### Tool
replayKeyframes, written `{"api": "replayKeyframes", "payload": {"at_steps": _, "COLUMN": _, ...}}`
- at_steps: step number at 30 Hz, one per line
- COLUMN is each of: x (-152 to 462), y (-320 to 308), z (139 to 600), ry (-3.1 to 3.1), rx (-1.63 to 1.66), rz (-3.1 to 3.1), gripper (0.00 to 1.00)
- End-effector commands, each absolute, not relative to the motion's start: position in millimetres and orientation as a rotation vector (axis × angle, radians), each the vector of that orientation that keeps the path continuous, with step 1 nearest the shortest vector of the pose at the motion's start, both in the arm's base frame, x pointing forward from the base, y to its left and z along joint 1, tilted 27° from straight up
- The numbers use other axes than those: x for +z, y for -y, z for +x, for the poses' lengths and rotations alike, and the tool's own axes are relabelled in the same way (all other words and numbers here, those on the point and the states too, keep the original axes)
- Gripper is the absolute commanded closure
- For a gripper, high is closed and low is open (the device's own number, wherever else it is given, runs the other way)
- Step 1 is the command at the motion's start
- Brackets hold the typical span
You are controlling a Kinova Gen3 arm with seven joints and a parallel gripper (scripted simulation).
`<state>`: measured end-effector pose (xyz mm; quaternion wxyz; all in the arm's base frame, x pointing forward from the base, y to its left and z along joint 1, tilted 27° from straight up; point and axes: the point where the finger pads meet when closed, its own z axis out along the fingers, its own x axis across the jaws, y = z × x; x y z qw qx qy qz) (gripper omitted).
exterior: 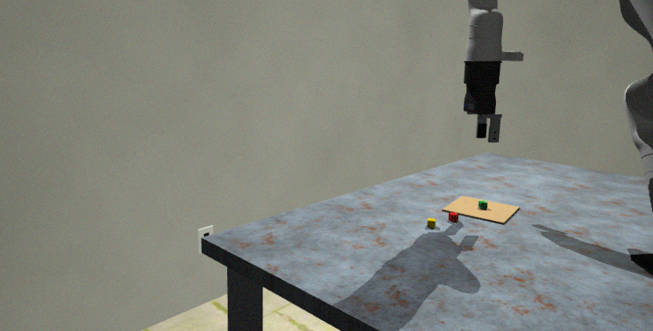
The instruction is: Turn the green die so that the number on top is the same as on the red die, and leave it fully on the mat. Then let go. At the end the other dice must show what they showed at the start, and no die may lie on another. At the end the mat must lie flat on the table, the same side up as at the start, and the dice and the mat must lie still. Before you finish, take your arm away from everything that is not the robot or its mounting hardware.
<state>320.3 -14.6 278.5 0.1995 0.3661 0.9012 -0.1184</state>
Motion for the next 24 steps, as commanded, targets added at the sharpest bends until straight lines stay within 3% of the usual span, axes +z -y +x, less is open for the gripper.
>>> {"api": "replayKeyframes", "payload": {"at_steps": 1, "x": 286.0, "y": 10.0, "z": 321.2, "ry": -2.516, "rx": -0.311, "rz": 1.018, "gripper": 0.0}}
{"api": "replayKeyframes", "payload": {"at_steps": 24, "x": 289.1, "y": 8.8, "z": 320.2, "ry": -2.516, "rx": -0.311, "rz": 1.018, "gripper": 0.0}}
